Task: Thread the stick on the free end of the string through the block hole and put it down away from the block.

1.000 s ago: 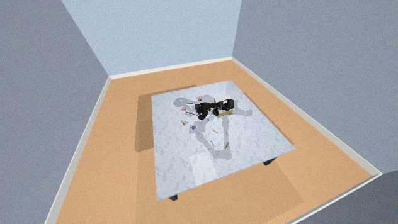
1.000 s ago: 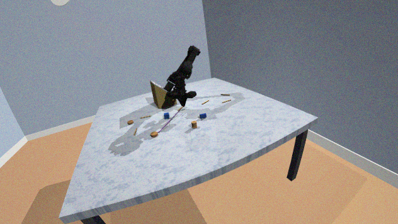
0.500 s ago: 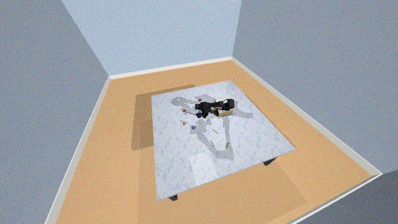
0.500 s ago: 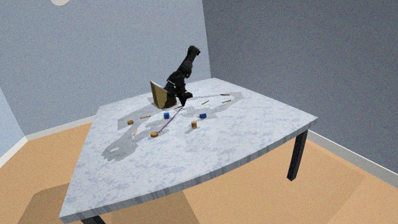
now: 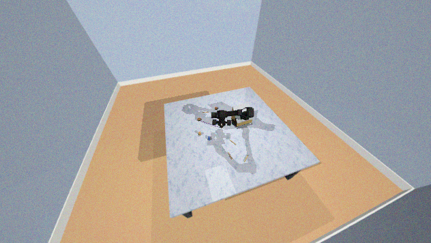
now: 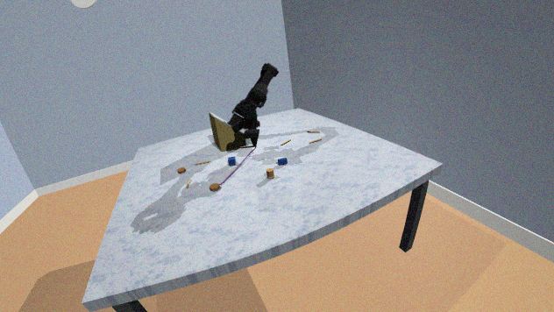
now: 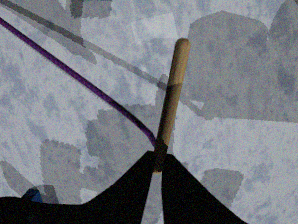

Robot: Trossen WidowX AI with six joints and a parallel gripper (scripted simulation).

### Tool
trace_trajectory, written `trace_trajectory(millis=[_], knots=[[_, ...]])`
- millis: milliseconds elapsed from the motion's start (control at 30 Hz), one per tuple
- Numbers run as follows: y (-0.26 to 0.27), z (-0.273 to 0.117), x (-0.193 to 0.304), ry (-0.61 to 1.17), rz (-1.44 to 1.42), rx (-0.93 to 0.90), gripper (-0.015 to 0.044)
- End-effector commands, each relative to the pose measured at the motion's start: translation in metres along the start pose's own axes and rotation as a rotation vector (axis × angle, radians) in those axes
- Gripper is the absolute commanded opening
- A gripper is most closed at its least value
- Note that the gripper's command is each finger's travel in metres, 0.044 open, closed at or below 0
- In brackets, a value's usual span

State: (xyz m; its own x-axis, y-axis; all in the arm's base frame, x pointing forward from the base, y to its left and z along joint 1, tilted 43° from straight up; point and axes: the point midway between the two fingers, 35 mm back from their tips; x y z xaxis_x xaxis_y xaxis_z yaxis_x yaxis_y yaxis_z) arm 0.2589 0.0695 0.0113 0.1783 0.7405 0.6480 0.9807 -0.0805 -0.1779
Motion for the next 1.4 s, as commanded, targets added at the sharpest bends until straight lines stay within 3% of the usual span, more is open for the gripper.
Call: trace_trajectory(millis=[0,867,900,1367], knots=[[0.000,-0.002,0.000,-0.002,0.130,0.001,0.0000],[-0.001,-0.011,0.000,-0.002,1.063,0.001,0.0000],[-0.001,-0.010,0.000,0.000,0.971,0.002,0.0000],[0.012,-0.022,-0.004,-0.047,0.974,0.018,0.0000]])
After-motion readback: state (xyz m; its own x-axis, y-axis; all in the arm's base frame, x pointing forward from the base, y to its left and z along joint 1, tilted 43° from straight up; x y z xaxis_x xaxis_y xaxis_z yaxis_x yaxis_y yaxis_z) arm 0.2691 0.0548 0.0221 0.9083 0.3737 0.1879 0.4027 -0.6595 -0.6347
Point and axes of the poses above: the point midway between the two fingers, 35 mm back from their tips, its own z axis out along the fingers, its own y axis across the jaws, x = y × z, and after that the axes turned 7 degrees about -z, right-handed
